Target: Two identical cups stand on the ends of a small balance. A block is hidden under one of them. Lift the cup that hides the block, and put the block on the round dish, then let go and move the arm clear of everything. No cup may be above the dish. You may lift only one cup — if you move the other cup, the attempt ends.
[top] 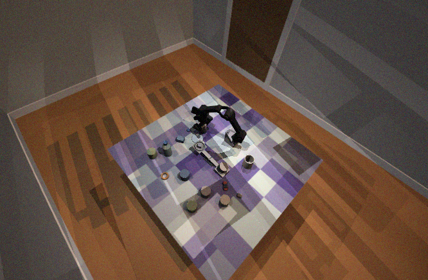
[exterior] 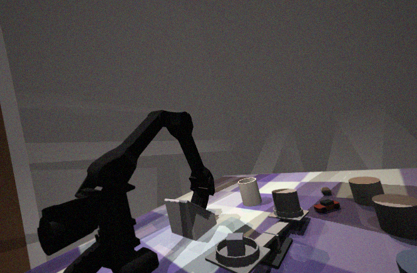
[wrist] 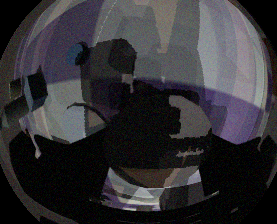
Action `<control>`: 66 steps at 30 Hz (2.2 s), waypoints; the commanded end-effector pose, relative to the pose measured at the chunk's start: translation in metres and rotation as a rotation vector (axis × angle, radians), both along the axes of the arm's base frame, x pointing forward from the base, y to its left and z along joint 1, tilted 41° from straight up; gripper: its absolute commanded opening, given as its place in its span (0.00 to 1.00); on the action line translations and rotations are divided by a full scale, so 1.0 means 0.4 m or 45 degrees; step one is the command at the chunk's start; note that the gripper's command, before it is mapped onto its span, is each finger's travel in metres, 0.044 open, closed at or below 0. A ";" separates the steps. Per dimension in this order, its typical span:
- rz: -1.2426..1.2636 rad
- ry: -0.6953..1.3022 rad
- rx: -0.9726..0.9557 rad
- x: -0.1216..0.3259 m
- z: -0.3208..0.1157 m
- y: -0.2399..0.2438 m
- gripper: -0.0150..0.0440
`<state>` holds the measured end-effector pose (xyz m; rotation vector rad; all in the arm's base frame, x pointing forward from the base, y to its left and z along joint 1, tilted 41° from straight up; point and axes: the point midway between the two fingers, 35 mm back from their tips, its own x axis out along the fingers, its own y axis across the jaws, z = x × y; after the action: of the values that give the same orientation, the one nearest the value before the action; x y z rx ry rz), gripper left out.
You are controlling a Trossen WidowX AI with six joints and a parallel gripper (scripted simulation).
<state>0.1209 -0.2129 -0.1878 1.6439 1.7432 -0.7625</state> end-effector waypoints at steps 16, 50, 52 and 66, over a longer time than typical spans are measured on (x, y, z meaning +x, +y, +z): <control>-0.008 0.000 -0.005 0.006 0.098 -0.084 1.00; 0.518 -0.455 0.031 0.441 0.409 0.150 0.69; 0.518 -0.455 0.031 0.441 0.407 0.152 0.69; 0.518 -0.455 0.032 0.441 0.364 0.188 0.69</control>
<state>0.2974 -0.1405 -0.0389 1.2730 1.7438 -0.2366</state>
